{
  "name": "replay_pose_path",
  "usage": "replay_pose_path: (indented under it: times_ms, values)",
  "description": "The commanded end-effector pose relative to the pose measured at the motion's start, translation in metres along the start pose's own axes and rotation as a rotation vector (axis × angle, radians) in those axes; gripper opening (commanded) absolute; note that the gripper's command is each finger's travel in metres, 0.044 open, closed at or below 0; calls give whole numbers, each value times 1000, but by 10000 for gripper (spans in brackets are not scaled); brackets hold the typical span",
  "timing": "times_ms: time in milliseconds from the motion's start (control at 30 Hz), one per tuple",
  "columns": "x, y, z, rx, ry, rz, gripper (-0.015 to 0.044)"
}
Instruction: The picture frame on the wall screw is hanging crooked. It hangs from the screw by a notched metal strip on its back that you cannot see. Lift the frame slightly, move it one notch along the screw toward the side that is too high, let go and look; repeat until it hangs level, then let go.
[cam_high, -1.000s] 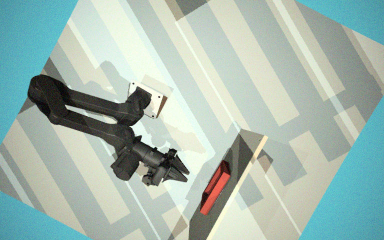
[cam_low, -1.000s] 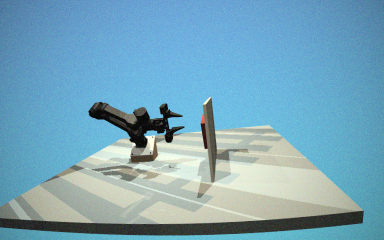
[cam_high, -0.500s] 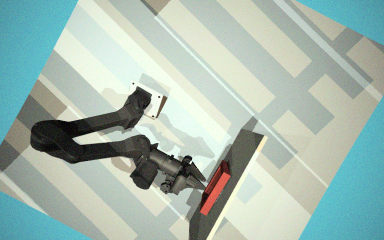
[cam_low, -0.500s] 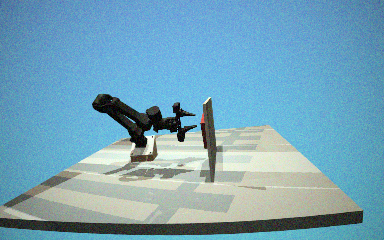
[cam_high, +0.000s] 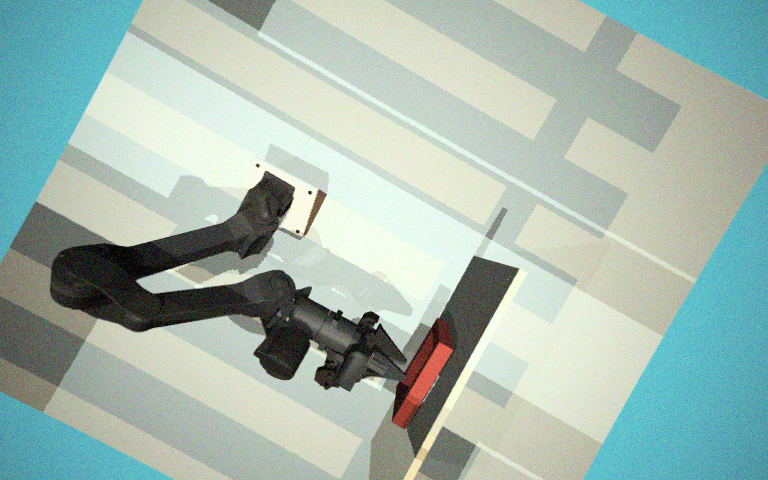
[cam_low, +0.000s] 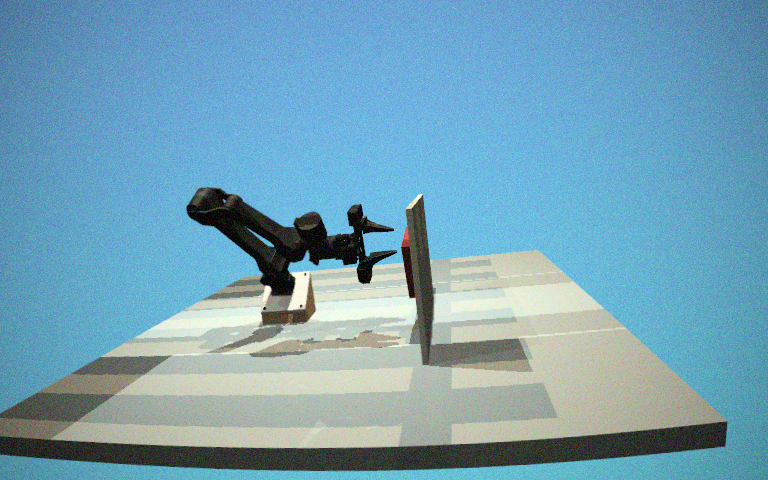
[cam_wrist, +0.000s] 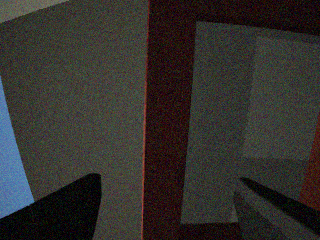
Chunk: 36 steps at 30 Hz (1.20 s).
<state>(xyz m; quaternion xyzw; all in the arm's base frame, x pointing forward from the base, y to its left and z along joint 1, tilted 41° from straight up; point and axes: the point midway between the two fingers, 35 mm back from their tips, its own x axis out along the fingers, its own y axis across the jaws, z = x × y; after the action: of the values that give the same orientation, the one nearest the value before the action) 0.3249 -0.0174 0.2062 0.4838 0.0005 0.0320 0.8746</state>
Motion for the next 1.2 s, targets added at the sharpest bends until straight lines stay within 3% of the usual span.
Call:
replay_pose_path:
  times_ms: [0,667,1167]
  values:
    - [6,1,2,-7,-7,0,260]
    - [36,1,2,-7,-8,2,260]
    - [37,1,2,-7,-8,2,260]
